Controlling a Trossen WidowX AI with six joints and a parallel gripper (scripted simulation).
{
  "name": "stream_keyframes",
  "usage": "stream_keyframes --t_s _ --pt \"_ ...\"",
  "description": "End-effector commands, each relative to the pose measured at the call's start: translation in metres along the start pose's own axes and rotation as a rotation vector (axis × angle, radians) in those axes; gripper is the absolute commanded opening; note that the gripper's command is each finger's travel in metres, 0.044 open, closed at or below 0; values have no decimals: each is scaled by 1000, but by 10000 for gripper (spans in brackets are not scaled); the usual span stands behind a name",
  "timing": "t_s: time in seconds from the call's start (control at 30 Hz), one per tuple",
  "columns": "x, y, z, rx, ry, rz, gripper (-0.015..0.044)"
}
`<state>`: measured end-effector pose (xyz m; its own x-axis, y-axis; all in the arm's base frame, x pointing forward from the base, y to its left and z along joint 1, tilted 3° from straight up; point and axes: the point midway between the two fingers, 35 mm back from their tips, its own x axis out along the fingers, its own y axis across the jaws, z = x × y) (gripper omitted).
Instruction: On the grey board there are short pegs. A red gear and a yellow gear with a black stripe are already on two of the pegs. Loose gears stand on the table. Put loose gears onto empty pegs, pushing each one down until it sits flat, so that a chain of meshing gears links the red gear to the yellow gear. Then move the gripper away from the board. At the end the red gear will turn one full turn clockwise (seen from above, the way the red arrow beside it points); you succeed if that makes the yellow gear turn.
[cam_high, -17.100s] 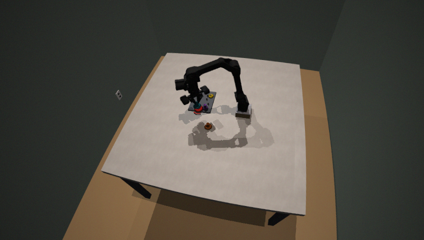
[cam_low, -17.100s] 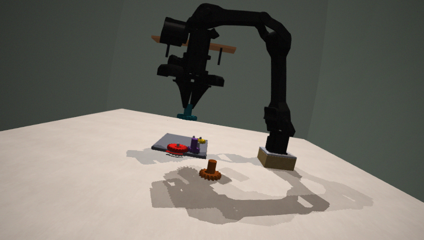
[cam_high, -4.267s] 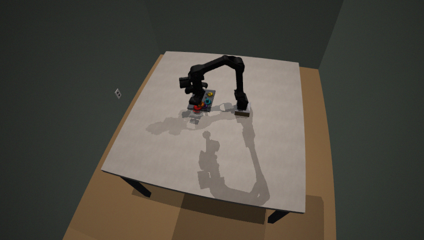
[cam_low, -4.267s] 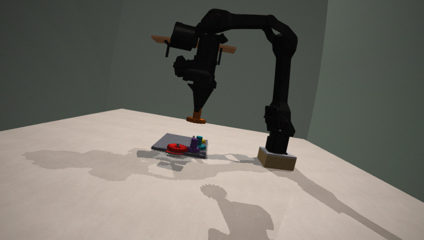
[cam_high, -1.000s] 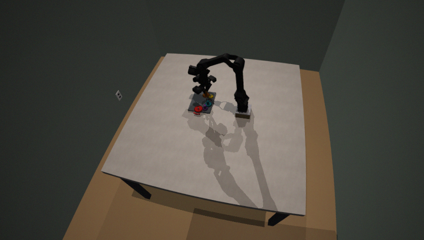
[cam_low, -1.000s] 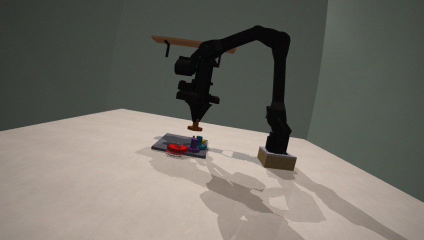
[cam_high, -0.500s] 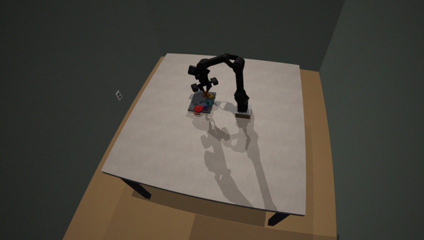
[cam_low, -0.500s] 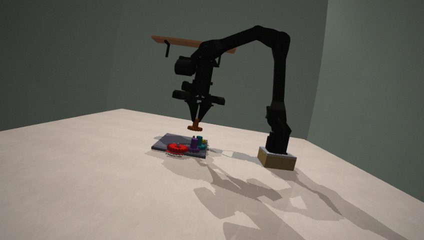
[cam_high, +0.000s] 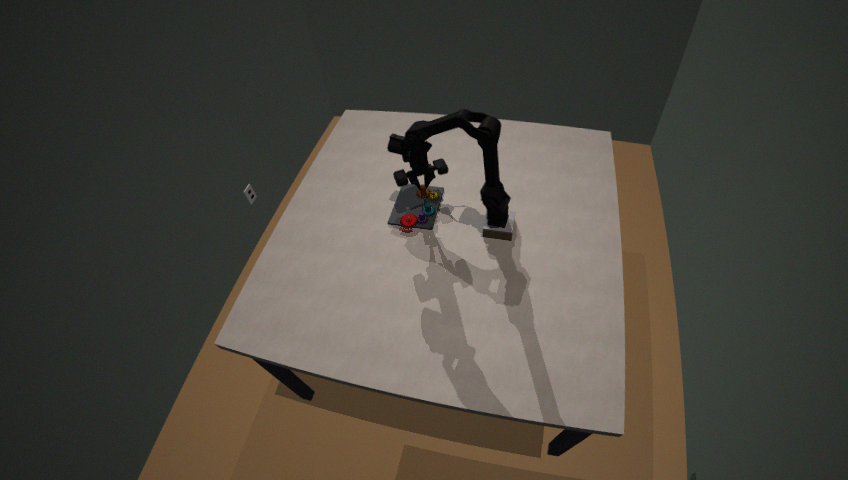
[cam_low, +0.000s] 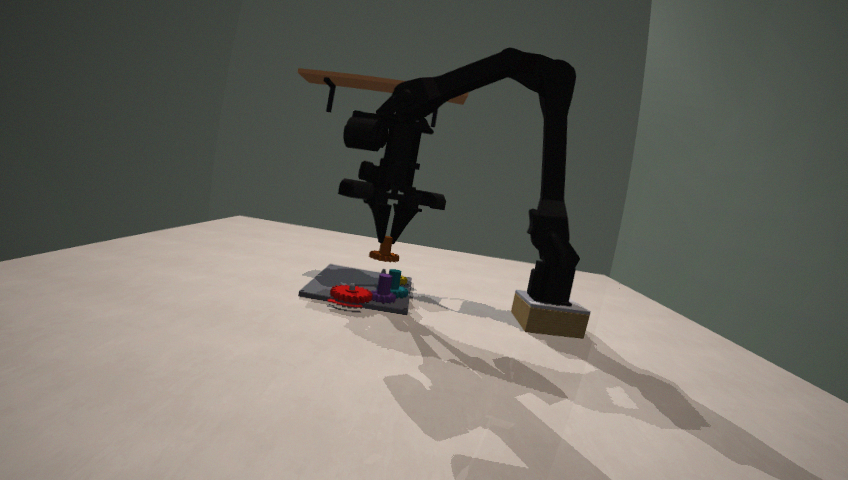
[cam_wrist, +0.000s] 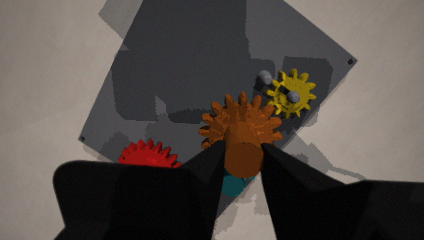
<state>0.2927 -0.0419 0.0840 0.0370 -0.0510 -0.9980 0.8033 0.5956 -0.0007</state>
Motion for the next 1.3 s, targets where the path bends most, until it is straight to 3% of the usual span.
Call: stream_keyframes --t_s 0.0,0.37,0.93,1.27 --pt "7 -2 -1 -38 1 -8 0" --pt "23 -2 0 -38 1 -9 0" --pt "40 -3 0 297 -1 -9 0" --pt "42 -2 0 186 0 -9 0"
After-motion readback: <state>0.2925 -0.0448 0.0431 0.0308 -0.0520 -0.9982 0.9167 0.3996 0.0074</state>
